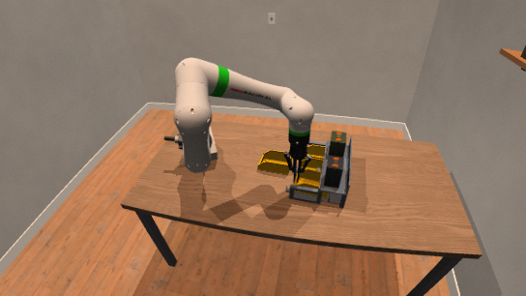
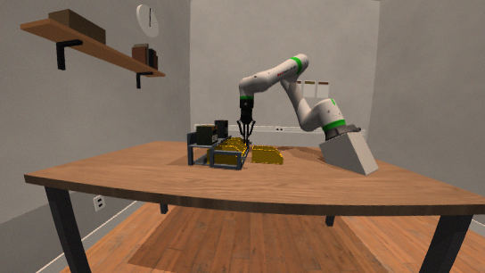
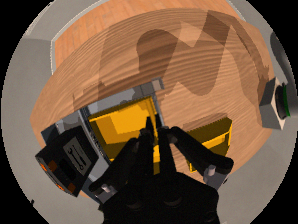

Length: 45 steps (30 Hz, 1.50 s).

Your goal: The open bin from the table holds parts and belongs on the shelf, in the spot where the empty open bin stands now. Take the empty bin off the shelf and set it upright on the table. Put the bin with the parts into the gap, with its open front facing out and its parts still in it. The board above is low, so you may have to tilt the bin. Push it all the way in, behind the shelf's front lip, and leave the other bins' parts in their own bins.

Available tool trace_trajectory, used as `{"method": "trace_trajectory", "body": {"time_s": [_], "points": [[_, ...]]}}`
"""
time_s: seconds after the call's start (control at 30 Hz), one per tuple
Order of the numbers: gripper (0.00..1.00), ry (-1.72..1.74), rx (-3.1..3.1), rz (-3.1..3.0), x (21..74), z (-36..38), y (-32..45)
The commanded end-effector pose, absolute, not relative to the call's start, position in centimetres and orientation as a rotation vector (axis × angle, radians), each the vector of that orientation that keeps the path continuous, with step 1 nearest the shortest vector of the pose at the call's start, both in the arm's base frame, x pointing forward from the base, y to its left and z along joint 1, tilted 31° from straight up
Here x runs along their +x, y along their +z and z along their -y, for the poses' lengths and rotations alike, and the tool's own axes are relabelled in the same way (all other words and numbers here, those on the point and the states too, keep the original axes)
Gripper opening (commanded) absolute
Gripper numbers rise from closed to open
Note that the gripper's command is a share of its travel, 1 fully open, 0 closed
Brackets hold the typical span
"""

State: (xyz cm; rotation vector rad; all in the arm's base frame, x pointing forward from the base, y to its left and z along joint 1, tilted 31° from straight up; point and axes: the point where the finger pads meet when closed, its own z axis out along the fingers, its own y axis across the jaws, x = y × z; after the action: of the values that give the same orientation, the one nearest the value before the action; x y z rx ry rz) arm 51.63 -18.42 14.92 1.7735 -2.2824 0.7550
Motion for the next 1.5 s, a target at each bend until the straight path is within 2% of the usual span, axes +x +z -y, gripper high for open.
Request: {"method": "trace_trajectory", "body": {"time_s": [0.0,0.77,1.47], "points": [[0.10,0.757,1.774,2.283,51.7,18.4,15.0],[0.10,0.757,1.774,2.283,51.2,18.3,14.8],[0.10,0.757,1.774,2.283,47.9,17.7,13.8]]}}
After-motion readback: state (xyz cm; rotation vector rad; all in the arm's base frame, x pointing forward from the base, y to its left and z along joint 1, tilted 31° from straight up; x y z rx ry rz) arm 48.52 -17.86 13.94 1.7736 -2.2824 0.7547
